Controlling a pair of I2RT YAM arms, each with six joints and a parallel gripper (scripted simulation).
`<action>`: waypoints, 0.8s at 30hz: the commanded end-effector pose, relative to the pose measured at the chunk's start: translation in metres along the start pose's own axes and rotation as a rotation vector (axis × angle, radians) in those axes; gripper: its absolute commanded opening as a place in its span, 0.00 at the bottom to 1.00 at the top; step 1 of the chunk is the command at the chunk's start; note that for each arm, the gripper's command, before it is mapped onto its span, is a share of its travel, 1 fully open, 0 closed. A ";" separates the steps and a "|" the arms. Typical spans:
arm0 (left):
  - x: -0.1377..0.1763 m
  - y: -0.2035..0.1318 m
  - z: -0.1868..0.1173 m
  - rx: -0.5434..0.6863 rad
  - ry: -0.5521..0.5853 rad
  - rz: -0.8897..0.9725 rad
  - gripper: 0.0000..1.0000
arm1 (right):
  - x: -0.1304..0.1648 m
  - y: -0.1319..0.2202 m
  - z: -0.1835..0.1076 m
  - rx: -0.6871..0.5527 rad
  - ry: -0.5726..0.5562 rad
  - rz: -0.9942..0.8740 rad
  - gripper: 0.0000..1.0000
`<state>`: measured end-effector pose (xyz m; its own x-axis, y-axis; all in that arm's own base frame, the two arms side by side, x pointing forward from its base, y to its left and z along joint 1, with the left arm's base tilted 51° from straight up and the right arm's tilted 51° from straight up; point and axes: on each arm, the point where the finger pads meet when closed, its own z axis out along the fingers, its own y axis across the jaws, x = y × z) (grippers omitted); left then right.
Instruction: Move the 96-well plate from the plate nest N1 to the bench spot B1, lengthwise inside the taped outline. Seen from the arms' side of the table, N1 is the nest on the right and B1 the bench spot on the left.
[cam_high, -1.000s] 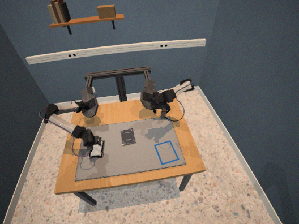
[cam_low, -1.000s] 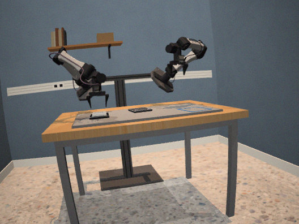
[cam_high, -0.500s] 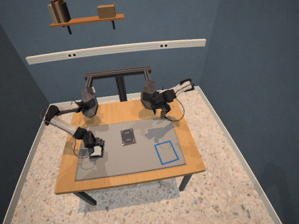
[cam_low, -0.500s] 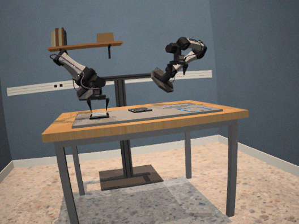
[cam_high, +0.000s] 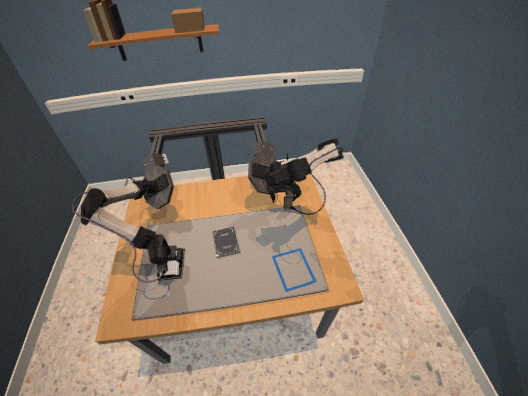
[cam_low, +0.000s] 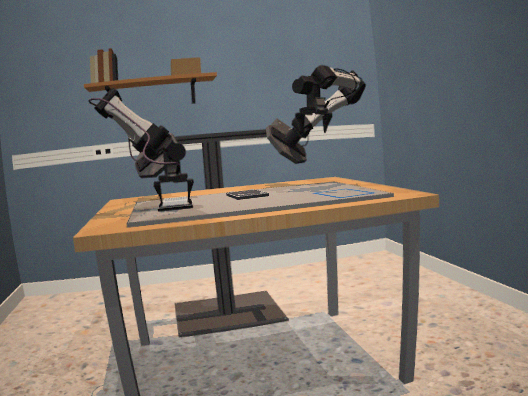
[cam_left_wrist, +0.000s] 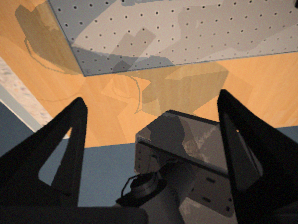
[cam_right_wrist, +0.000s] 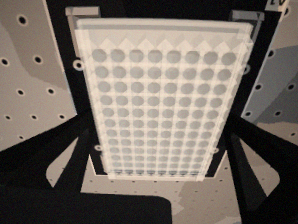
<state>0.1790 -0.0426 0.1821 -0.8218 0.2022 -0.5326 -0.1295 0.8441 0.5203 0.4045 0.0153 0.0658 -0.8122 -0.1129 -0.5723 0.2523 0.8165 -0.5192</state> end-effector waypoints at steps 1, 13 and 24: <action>-0.004 0.003 -0.006 -0.072 0.004 -0.011 1.00 | -0.005 0.004 -0.001 -0.020 -0.022 0.006 1.00; -0.004 0.003 -0.006 -0.072 0.004 -0.011 1.00 | -0.005 0.002 -0.002 -0.012 -0.021 0.007 1.00; -0.004 0.003 -0.006 -0.072 0.004 -0.011 1.00 | -0.002 0.001 0.000 -0.017 -0.019 0.010 1.00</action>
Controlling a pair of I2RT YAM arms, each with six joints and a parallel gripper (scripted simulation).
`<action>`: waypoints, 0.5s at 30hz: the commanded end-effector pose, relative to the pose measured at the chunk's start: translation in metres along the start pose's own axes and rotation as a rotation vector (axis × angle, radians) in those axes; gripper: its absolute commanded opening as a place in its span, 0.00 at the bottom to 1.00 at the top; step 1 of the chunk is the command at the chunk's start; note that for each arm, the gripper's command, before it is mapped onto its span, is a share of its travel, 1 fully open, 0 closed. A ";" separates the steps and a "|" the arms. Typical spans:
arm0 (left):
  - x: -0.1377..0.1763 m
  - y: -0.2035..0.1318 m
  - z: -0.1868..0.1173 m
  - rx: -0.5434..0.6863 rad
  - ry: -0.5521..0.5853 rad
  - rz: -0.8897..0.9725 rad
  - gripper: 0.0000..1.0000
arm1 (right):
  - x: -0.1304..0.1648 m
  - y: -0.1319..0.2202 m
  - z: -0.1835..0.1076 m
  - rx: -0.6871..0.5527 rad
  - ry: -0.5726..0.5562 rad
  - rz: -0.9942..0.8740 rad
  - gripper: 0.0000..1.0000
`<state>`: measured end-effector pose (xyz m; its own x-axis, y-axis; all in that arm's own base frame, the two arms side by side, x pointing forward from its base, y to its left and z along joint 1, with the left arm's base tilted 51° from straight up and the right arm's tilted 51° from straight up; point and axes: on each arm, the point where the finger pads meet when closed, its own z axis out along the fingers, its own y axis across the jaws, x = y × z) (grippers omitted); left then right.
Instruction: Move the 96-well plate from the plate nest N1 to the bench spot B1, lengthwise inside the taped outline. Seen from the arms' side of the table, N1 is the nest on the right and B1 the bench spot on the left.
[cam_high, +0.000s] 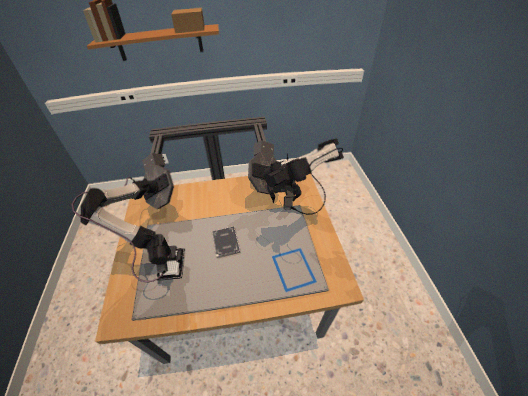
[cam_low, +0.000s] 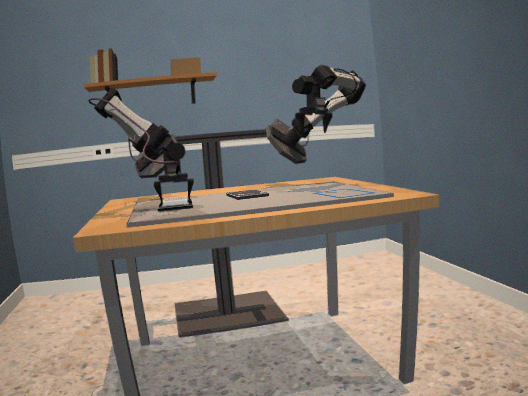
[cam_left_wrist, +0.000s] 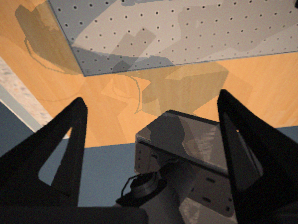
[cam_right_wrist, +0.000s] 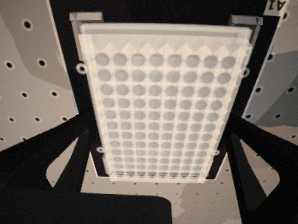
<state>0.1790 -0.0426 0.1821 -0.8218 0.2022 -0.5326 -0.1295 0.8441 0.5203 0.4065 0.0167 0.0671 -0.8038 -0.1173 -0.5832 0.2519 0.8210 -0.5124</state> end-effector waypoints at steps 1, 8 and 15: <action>-0.004 0.003 -0.006 -0.072 0.004 -0.011 1.00 | 0.000 -0.001 0.000 -0.009 -0.006 0.008 1.00; -0.004 0.003 -0.006 -0.072 0.004 -0.011 1.00 | -0.001 0.001 -0.001 -0.005 -0.007 0.002 1.00; -0.004 0.003 -0.006 -0.072 0.004 -0.011 1.00 | 0.000 0.000 -0.001 -0.005 -0.007 0.002 1.00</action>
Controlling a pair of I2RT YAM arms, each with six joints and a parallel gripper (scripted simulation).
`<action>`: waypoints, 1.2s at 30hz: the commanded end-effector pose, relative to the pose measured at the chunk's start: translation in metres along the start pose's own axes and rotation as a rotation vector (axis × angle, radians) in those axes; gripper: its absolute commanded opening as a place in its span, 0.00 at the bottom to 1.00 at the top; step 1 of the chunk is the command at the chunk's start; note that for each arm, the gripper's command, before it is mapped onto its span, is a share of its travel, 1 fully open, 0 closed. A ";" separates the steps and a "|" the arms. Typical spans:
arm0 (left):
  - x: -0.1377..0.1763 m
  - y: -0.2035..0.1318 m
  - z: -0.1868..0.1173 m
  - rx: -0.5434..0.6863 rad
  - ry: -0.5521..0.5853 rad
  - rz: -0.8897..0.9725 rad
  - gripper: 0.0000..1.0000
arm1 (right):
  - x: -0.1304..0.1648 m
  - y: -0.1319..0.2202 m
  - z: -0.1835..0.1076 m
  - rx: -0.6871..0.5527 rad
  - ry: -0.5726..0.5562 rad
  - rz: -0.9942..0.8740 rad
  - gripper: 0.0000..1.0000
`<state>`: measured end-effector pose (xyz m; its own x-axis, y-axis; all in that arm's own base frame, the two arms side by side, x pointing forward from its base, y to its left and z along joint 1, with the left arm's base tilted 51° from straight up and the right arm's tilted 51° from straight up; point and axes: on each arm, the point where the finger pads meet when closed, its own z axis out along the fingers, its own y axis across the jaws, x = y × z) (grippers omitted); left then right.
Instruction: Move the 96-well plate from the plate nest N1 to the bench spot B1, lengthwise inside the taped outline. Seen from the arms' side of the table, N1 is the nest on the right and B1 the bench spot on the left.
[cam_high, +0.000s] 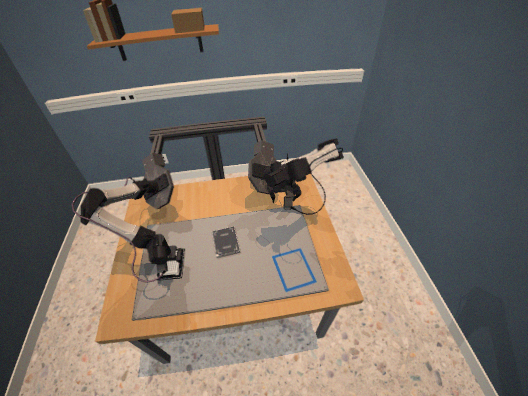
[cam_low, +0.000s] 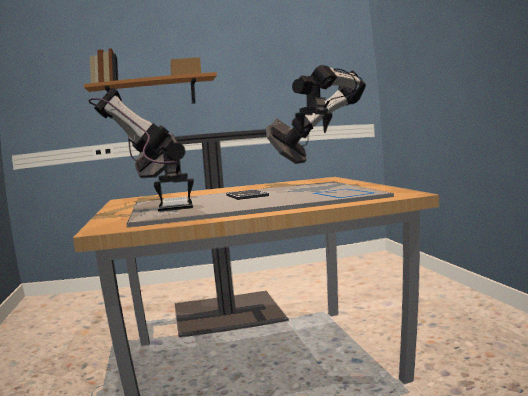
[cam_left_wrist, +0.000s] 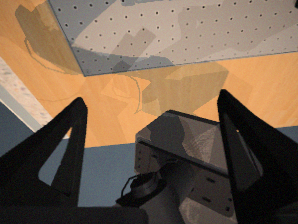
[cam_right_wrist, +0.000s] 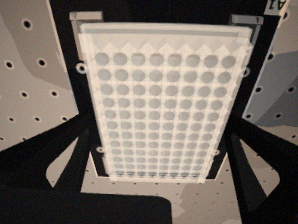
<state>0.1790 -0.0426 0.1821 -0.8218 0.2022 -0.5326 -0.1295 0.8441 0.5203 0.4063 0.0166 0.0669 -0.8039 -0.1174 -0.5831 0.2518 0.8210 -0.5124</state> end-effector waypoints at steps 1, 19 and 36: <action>-0.004 0.003 -0.006 -0.072 0.004 -0.011 1.00 | 0.000 0.000 -0.002 -0.005 -0.007 0.003 1.00; -0.004 0.003 -0.006 -0.072 0.004 -0.011 1.00 | 0.000 0.000 -0.002 -0.005 -0.007 0.003 0.00; -0.004 0.003 -0.006 -0.072 0.004 -0.011 1.00 | 0.000 0.000 -0.002 -0.005 -0.007 0.003 0.00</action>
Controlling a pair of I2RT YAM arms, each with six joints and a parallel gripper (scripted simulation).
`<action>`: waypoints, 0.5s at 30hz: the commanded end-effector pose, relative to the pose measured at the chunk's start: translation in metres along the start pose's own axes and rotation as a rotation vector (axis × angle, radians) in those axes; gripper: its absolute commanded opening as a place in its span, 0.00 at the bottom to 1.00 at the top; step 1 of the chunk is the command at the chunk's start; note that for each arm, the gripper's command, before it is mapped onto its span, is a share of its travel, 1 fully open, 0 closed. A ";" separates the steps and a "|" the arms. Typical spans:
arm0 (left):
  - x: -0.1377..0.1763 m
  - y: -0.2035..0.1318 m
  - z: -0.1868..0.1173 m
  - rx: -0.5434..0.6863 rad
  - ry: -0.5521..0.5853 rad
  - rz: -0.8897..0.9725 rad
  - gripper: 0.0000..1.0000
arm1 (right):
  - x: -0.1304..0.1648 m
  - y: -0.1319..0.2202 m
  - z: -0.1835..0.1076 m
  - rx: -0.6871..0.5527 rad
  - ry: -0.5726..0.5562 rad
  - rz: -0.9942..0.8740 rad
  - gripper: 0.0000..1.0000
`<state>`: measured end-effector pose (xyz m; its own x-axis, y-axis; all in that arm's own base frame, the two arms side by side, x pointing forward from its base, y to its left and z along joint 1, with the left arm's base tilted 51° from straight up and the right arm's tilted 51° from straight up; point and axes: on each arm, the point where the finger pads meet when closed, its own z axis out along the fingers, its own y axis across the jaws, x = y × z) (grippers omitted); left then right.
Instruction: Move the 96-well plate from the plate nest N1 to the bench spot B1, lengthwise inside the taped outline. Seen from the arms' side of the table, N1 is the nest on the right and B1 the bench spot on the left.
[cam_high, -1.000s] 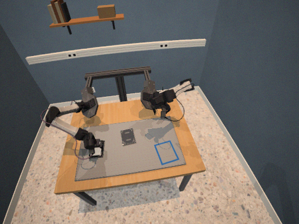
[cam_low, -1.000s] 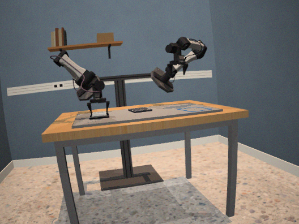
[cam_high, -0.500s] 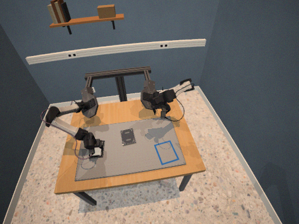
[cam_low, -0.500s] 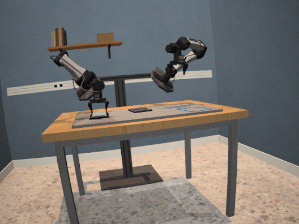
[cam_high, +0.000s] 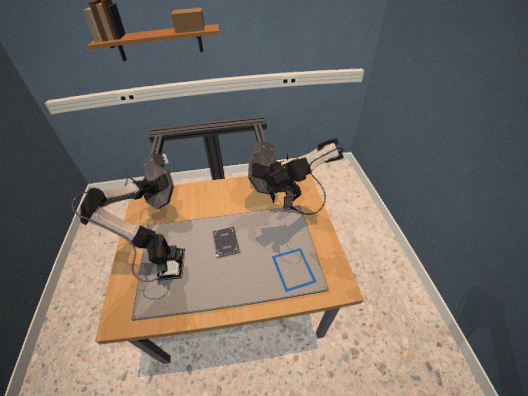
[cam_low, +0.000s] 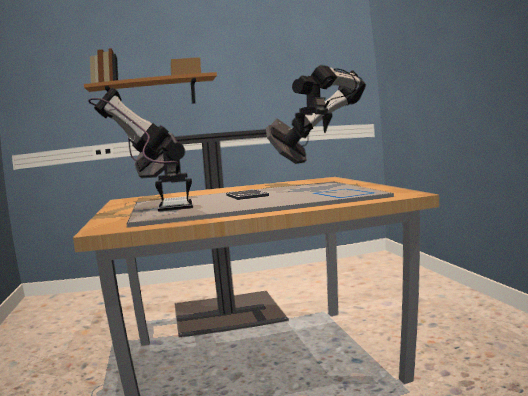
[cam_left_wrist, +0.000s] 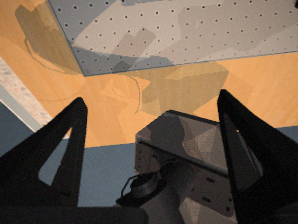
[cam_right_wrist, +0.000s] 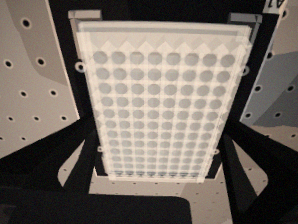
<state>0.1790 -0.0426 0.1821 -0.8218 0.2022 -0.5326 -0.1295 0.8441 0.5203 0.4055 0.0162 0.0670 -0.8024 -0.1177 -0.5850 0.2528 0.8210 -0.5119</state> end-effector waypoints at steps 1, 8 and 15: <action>-0.004 0.003 -0.006 -0.072 0.004 -0.011 1.00 | 0.000 0.001 -0.001 -0.005 -0.005 0.001 0.00; -0.004 0.003 -0.006 -0.072 0.004 -0.011 1.00 | 0.000 0.001 -0.001 -0.005 -0.005 0.001 0.00; -0.004 0.003 -0.006 -0.072 0.004 -0.011 1.00 | -0.004 0.002 -0.017 -0.011 -0.023 0.002 0.00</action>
<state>0.1790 -0.0426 0.1821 -0.8218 0.2022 -0.5326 -0.1295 0.8441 0.5203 0.4039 0.0177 0.0696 -0.7996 -0.1166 -0.5891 0.2538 0.8234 -0.5075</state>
